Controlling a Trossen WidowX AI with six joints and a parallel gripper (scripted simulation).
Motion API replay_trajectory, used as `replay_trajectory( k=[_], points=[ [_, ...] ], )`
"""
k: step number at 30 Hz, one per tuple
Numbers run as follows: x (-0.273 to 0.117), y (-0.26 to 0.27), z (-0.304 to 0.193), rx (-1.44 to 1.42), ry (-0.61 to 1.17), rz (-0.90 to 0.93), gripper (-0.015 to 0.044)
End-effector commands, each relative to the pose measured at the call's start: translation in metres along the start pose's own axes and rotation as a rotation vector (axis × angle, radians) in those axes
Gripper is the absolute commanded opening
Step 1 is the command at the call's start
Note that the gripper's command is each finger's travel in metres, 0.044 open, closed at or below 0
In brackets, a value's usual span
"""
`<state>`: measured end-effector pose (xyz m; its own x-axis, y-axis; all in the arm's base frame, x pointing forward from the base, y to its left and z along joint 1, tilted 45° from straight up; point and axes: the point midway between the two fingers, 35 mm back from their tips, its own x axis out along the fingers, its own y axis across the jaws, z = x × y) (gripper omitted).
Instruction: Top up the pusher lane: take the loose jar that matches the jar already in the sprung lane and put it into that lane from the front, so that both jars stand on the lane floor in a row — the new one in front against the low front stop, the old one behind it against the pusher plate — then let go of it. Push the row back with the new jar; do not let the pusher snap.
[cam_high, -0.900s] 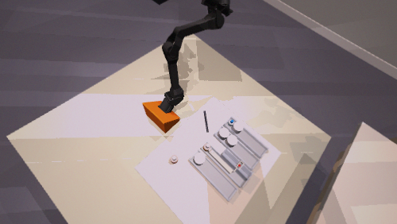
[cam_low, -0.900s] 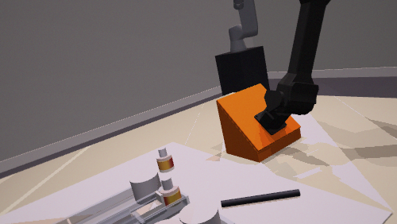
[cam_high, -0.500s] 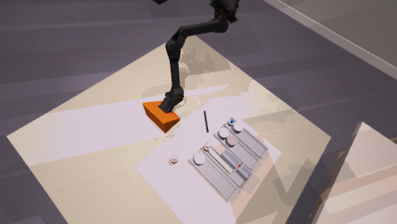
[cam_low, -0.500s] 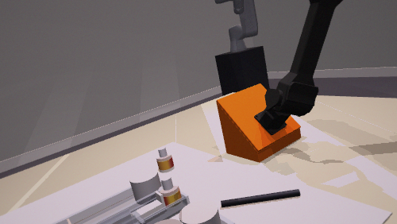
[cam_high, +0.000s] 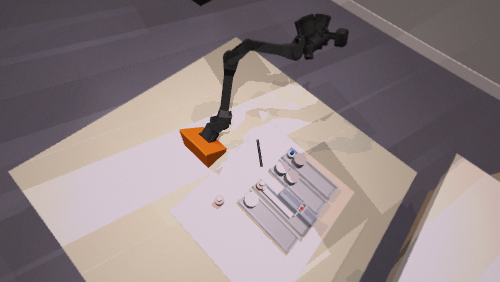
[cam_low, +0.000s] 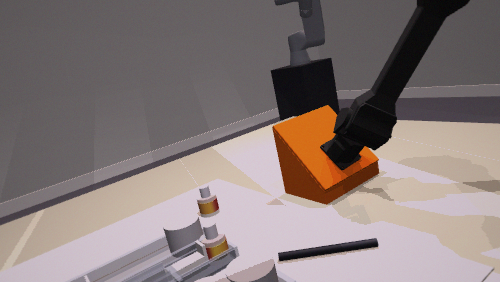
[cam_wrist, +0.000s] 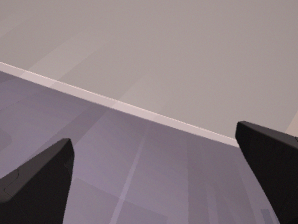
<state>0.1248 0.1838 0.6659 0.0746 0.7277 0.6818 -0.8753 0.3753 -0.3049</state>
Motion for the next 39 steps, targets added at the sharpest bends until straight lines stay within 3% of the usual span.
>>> replay_trajectory(
  k=[1, 8, 15, 23, 33, 39],
  points=[
    [-0.005, -0.032, -0.043, -0.017, 0.122, -0.083, 0.0440],
    [-0.029, -0.090, -0.108, 0.044, 0.303, -0.255, 0.0440],
    [-0.079, -0.152, -0.185, 0.025, 0.548, -0.409, 0.0440],
    [-0.175, -0.213, -0.263, 0.039, 0.850, -0.582, 0.0440],
    [-0.292, -0.250, -0.301, 0.134, 1.085, -0.802, 0.0440],
    [-0.393, -0.257, -0.328, 0.232, 1.298, -0.900, 0.0440]
  ],
)
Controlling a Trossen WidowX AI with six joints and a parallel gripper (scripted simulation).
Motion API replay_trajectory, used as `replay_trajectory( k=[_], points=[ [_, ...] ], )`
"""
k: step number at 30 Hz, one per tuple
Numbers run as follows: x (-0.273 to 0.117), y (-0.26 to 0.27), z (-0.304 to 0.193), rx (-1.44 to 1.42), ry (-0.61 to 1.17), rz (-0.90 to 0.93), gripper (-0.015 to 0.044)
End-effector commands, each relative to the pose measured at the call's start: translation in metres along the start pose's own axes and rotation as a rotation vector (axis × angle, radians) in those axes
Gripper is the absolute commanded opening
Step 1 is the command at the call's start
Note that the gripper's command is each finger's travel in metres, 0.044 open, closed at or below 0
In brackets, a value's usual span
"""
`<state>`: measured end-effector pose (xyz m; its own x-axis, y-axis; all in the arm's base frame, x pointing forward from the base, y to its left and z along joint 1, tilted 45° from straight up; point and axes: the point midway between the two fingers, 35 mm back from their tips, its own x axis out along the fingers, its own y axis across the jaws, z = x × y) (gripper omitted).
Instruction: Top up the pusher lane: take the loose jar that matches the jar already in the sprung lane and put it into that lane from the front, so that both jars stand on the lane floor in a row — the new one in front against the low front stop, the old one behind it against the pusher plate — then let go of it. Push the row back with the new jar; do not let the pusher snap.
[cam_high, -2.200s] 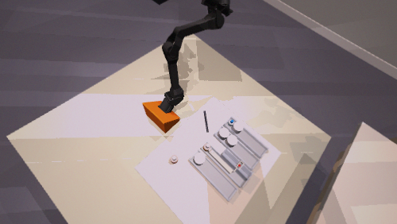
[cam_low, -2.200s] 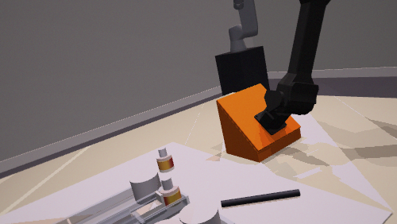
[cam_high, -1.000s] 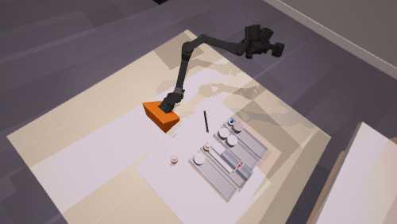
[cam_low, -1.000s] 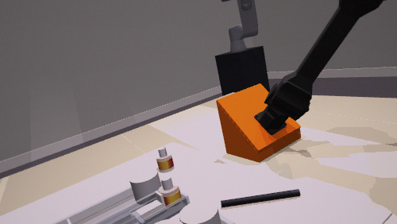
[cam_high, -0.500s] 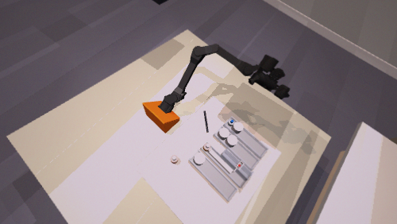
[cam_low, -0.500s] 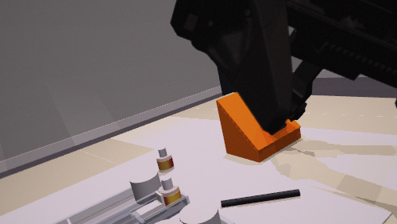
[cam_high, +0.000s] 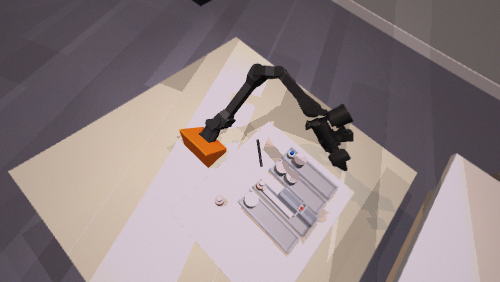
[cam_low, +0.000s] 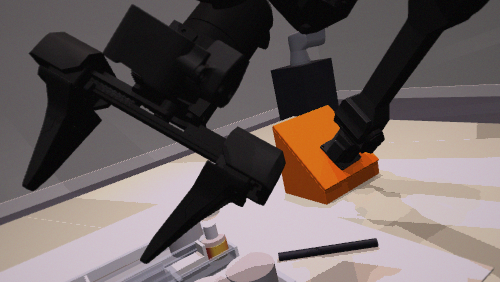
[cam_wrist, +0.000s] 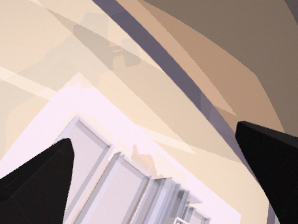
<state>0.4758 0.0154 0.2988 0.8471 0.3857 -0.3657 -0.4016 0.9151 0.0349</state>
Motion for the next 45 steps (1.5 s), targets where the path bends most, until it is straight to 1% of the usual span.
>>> replay_trajectory(
  k=[1, 8, 15, 21, 27, 29, 33, 37, 45],
  points=[
    [0.007, -0.035, -0.055, 0.043, 0.146, -0.038, 0.0440],
    [-0.003, -0.094, -0.163, 0.149, 0.423, -0.065, 0.0440],
    [-0.040, -0.127, -0.271, 0.308, 0.670, -0.018, 0.0440],
    [-0.089, -0.127, -0.357, 0.499, 0.838, 0.098, 0.0440],
    [-0.144, -0.102, -0.425, 0.741, 0.919, 0.291, 0.0440],
    [-0.156, -0.093, -0.437, 0.800, 0.919, 0.343, 0.0440],
    [-0.157, -0.092, -0.438, 0.807, 0.919, 0.350, 0.0440],
    [-0.137, -0.073, -0.454, 0.807, 0.918, 0.351, 0.0440],
    [-0.128, -0.065, -0.460, 0.807, 0.917, 0.352, 0.0440]
  ],
)
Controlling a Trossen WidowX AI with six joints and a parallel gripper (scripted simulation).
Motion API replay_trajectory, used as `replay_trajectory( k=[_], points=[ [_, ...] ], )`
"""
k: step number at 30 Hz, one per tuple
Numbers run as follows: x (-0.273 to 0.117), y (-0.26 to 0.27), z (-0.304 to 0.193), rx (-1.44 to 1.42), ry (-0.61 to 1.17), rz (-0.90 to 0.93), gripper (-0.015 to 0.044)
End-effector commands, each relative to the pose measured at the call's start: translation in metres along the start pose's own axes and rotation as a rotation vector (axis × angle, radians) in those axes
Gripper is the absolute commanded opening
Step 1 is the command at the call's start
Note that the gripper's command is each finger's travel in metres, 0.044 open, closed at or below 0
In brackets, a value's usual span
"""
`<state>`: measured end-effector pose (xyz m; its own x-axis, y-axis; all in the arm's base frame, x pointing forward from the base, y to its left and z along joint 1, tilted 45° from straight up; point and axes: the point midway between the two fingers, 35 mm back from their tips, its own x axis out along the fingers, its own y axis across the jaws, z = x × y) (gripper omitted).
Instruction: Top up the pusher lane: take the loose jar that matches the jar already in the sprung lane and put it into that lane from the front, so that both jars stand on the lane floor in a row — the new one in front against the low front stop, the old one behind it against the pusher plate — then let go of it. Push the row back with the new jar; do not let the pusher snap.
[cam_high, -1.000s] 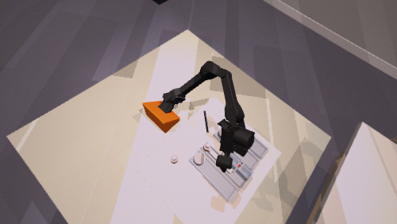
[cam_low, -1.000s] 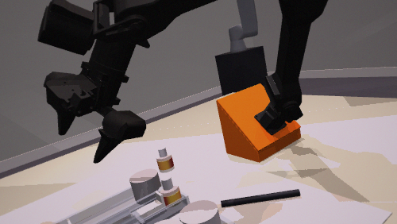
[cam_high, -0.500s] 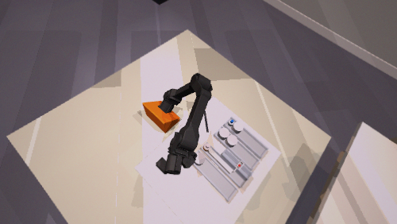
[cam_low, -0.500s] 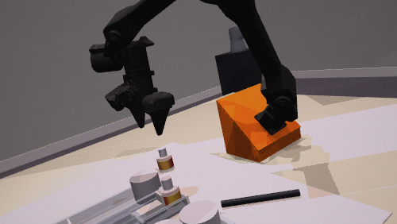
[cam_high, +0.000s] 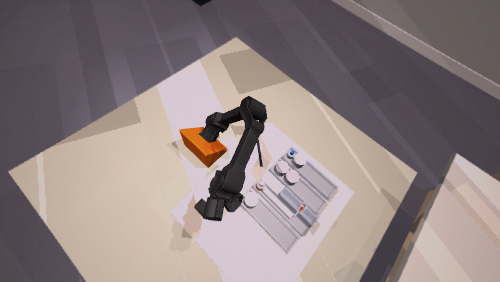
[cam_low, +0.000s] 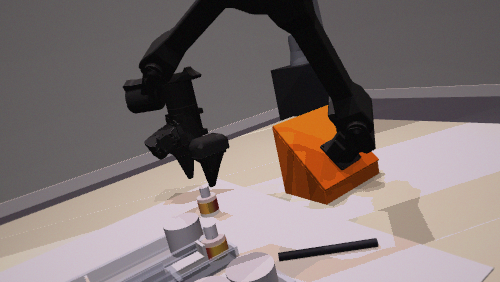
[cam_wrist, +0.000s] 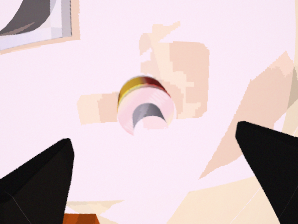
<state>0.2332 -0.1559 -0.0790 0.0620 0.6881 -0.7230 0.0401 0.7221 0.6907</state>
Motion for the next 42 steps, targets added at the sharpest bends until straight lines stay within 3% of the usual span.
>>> replay_trajectory(
  k=[1, 26, 35, 42],
  points=[
    [0.014, 0.002, -0.001, 0.005, 0.005, 0.009, 0.0440],
    [0.046, 0.003, -0.001, 0.004, 0.004, 0.010, 0.0440],
    [0.046, 0.003, -0.001, 0.004, 0.004, 0.010, 0.0204],
    [0.046, 0.003, -0.001, 0.004, 0.004, 0.010, 0.0157]
  ],
)
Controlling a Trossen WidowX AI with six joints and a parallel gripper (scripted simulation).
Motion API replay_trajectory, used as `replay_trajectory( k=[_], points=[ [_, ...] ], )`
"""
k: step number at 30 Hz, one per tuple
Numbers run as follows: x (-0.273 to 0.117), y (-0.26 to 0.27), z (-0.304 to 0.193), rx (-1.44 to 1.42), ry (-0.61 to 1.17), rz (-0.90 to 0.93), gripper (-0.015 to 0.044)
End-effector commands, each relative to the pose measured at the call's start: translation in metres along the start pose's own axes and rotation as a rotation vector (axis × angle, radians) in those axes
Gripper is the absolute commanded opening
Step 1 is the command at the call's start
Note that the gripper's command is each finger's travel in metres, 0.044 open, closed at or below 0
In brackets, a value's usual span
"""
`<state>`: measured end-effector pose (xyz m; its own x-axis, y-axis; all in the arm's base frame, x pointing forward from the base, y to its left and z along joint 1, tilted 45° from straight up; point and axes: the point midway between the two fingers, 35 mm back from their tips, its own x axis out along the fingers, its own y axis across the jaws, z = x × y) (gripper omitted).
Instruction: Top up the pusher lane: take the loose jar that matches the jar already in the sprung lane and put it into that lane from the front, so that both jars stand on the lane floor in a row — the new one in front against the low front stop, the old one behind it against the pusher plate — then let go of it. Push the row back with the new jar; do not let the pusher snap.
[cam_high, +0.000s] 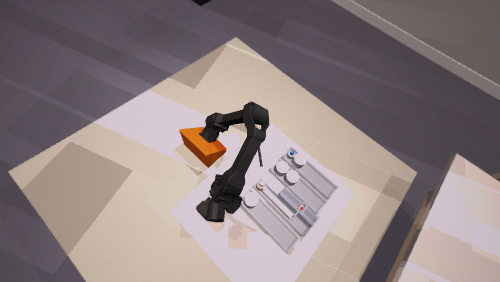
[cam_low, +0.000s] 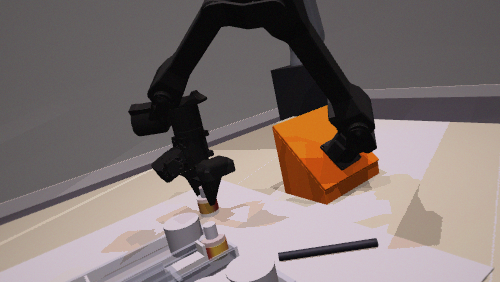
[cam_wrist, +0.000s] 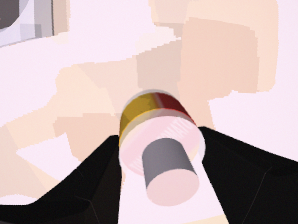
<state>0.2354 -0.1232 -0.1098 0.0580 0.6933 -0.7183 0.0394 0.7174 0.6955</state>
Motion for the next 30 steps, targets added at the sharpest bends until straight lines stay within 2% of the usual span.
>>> replay_trajectory(
  k=[1, 7, 21, 26, 30],
  points=[
    [0.001, 0.001, -0.001, 0.004, 0.000, 0.003, 0.0150],
    [-0.018, -0.003, 0.002, 0.005, 0.000, 0.001, 0.0000],
    [-0.100, -0.007, -0.003, 0.006, 0.001, -0.001, 0.0000],
    [-0.103, -0.003, -0.001, 0.007, 0.001, -0.003, 0.0000],
    [-0.098, 0.020, 0.012, 0.013, 0.000, -0.011, 0.0000]
  ],
)
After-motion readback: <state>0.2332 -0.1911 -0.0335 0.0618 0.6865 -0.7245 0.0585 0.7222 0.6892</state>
